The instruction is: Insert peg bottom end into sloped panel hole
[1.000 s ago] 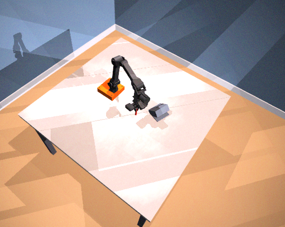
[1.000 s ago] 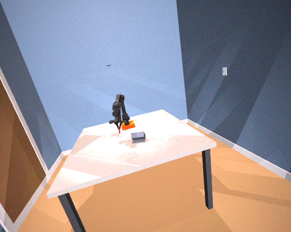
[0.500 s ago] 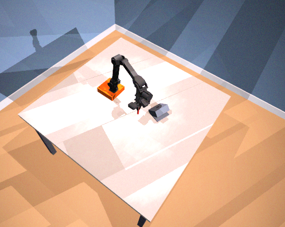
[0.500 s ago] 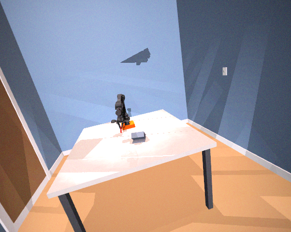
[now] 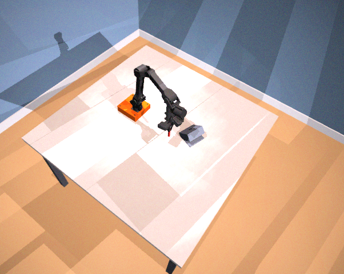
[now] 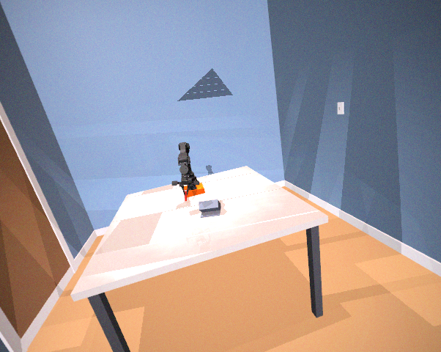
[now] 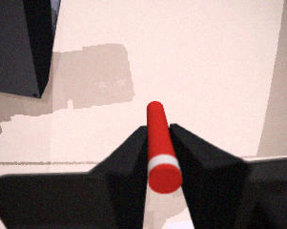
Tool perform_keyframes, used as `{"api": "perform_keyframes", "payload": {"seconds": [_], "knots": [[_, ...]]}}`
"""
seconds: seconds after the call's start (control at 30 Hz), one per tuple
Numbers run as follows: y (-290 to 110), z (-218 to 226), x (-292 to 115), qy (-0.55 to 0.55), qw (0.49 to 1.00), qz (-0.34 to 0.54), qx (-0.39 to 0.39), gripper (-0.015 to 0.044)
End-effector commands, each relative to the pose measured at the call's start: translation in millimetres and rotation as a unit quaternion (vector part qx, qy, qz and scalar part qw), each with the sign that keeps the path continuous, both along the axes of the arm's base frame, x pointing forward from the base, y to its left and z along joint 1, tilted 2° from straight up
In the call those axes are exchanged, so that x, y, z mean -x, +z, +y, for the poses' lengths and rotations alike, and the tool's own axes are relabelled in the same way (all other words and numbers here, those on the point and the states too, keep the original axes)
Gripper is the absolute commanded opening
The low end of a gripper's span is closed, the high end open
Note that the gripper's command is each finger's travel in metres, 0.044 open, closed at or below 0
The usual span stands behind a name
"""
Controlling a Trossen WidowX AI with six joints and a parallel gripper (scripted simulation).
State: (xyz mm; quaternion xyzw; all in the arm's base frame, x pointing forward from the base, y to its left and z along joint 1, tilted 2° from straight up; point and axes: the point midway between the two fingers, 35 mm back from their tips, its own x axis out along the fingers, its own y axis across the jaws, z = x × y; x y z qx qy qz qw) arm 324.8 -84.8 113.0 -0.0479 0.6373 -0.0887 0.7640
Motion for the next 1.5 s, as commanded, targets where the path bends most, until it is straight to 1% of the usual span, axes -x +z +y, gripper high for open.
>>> {"api": "perform_keyframes", "payload": {"seconds": [0.0, 1.47], "knots": [[-1.5, 3.7, 0.7, 0.014, 1.0, 0.001, 0.008, 0.0], [5.5, 60.4, -7.3, 0.172, 0.981, -0.036, 0.079, 0.0]]}}
